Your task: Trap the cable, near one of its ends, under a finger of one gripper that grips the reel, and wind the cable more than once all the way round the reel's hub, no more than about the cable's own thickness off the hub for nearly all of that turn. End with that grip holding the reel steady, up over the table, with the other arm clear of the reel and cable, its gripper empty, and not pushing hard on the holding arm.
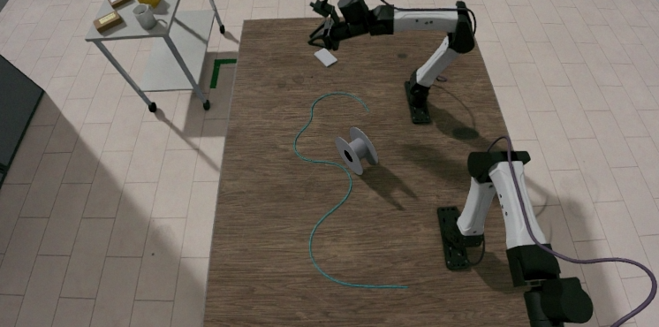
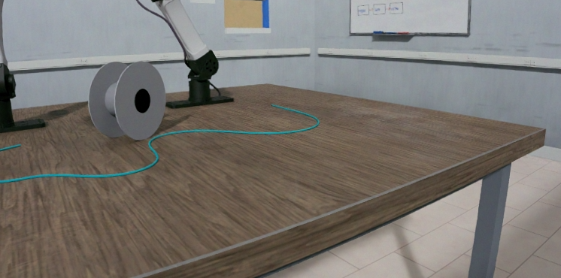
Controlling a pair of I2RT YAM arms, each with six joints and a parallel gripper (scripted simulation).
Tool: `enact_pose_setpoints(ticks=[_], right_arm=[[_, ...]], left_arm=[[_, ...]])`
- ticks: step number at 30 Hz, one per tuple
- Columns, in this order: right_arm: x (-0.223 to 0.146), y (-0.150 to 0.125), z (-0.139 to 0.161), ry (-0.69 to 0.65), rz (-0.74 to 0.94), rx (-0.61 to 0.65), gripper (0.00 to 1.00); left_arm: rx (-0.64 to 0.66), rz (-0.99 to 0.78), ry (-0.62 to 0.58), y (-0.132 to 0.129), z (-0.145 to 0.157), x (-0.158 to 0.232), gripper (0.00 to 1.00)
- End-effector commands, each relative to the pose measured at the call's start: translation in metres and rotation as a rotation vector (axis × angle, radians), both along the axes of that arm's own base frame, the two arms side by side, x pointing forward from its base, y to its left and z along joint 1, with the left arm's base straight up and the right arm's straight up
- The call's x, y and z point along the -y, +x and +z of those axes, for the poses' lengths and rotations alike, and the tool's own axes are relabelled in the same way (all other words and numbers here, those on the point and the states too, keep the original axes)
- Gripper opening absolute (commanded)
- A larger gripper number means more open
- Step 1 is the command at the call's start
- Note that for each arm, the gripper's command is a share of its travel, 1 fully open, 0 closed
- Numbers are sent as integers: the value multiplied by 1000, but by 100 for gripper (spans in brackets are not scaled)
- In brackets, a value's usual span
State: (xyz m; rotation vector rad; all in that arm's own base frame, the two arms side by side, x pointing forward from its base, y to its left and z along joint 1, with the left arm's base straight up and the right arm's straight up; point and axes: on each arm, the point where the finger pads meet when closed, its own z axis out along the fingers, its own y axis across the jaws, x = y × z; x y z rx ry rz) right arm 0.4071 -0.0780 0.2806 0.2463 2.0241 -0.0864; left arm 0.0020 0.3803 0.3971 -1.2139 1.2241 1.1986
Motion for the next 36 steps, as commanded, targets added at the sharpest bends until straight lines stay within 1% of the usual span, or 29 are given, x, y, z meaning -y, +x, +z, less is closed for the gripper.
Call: enact_pose_setpoints(ticks=[1,8,16,18,24,29,33,36], right_arm=[[0,-2,-10,29,-8,-71,30],[-2,-10,-73,104,-28,-333,30],[-7,-35,-132,182,-60,-629,30],[-7,-35,-132,182,-60,-629,30],[-11,-57,-163,228,-84,-819,30],[-14,-72,-178,255,-102,-940,30],[-16,-82,-185,269,-112,-1006,30],[-16,-83,-183,271,-113,-1010,30]], left_arm=[[6,12,5,-2,-1,0,100],[6,12,5,-2,-1,0,100],[6,12,5,-2,-1,0,100],[6,12,5,-2,-1,0,100],[6,12,5,-2,-1,0,100],[6,12,5,-2,-1,0,100],[6,12,5,-2,-1,0,100],[6,12,5,-2,-1,0,100]])
